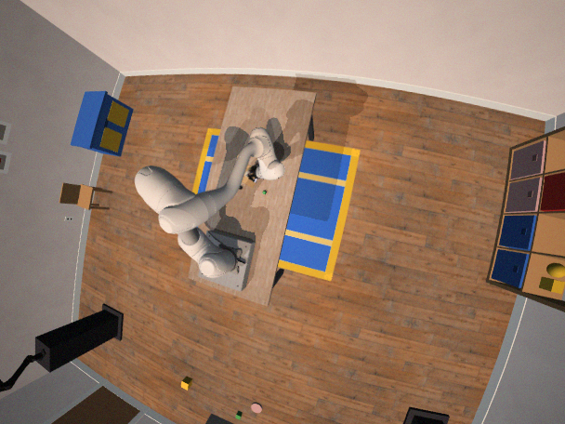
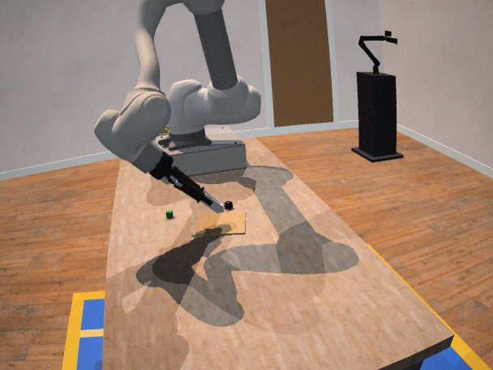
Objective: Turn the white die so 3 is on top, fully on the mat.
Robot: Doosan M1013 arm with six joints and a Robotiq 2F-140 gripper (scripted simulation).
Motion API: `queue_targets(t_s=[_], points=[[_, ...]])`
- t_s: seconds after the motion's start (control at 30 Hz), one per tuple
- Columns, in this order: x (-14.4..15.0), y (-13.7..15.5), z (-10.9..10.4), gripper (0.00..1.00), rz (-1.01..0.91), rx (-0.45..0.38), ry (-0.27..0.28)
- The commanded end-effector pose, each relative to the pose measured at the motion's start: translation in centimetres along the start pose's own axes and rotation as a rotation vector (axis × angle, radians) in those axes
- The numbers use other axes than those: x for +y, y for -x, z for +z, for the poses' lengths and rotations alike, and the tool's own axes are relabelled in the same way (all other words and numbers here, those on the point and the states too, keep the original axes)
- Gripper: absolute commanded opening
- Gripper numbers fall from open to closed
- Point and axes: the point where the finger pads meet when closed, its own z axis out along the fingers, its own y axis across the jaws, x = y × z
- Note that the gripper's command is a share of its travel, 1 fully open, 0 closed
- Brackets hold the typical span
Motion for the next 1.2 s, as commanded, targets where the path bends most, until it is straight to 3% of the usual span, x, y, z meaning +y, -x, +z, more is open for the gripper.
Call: queue_targets(t_s=[0.0,1.17], points=[[0.0,-0.4,0.4,0.09,0.000,0.000,0.000],[0.0,-2.2,2.2,0.09,0.000,0.000,0.000]])
